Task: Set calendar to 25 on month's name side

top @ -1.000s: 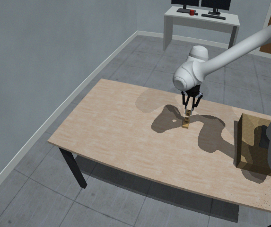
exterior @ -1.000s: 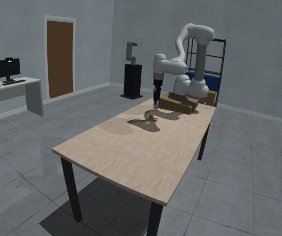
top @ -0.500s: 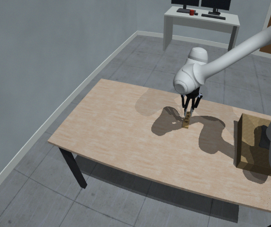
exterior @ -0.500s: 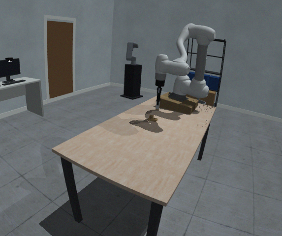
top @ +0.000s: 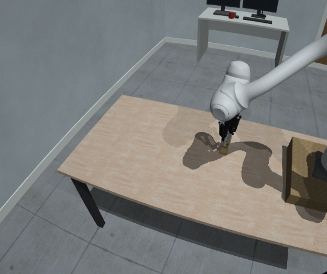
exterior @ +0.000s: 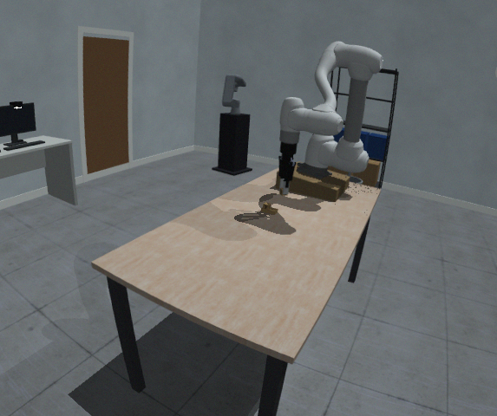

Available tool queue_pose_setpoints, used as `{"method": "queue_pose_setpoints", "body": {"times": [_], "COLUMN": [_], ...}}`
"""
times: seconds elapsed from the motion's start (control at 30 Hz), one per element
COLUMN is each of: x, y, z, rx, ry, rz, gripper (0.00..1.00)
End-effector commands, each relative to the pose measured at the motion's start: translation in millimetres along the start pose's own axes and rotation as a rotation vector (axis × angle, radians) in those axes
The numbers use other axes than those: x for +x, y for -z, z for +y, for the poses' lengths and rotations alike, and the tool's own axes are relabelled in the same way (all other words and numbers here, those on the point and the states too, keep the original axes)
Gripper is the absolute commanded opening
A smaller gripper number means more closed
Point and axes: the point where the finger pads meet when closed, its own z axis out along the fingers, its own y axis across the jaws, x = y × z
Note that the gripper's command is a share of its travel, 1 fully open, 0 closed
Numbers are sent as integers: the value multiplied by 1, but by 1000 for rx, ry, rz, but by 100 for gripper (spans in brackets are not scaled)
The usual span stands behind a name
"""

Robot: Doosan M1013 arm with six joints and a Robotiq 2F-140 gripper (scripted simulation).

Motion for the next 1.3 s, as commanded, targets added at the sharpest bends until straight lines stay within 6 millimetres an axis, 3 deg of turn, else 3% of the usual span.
{"method": "queue_pose_setpoints", "body": {"times": [0.0, 0.53, 1.27], "x": [-7, -30, -30], "y": [-1, -4, -8], "z": [-7, -29, -30], "rx": [10, 11, 12], "ry": [174, 723, 747], "rz": [-6, -3, -3], "gripper": [24, 24, 24]}}
